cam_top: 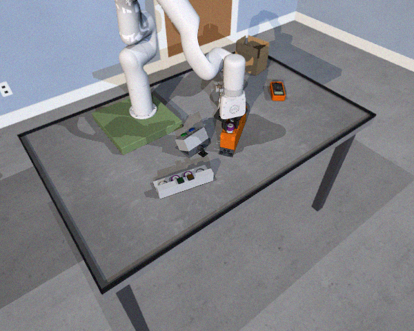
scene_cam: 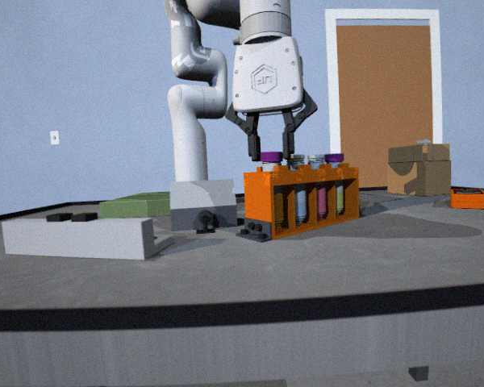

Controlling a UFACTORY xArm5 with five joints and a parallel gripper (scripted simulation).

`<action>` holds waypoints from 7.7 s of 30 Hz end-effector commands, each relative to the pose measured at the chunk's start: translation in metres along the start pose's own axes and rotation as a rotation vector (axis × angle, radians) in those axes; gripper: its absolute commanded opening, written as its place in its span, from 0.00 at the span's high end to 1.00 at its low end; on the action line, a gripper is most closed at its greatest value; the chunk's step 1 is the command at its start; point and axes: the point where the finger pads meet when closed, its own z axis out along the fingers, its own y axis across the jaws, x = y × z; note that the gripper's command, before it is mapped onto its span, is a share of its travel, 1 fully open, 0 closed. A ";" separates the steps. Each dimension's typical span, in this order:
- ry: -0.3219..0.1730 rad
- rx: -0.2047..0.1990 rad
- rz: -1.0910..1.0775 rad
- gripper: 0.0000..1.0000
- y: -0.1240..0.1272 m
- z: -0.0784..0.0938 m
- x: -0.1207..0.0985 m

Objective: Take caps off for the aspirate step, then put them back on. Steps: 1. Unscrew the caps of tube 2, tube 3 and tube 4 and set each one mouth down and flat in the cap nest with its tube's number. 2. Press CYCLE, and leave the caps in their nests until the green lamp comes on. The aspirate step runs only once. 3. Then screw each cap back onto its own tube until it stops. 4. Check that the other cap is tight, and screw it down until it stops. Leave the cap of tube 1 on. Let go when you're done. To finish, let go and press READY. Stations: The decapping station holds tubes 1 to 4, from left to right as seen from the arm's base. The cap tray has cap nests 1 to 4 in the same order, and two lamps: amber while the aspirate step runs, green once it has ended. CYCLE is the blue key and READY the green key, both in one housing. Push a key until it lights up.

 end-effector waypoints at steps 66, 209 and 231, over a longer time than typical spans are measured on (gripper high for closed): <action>-0.001 -0.004 0.367 0.54 0.001 -0.001 -0.001; -0.002 0.000 -0.102 1.00 -0.316 0.007 -0.121; -0.002 0.000 -0.102 1.00 -0.316 0.085 -0.123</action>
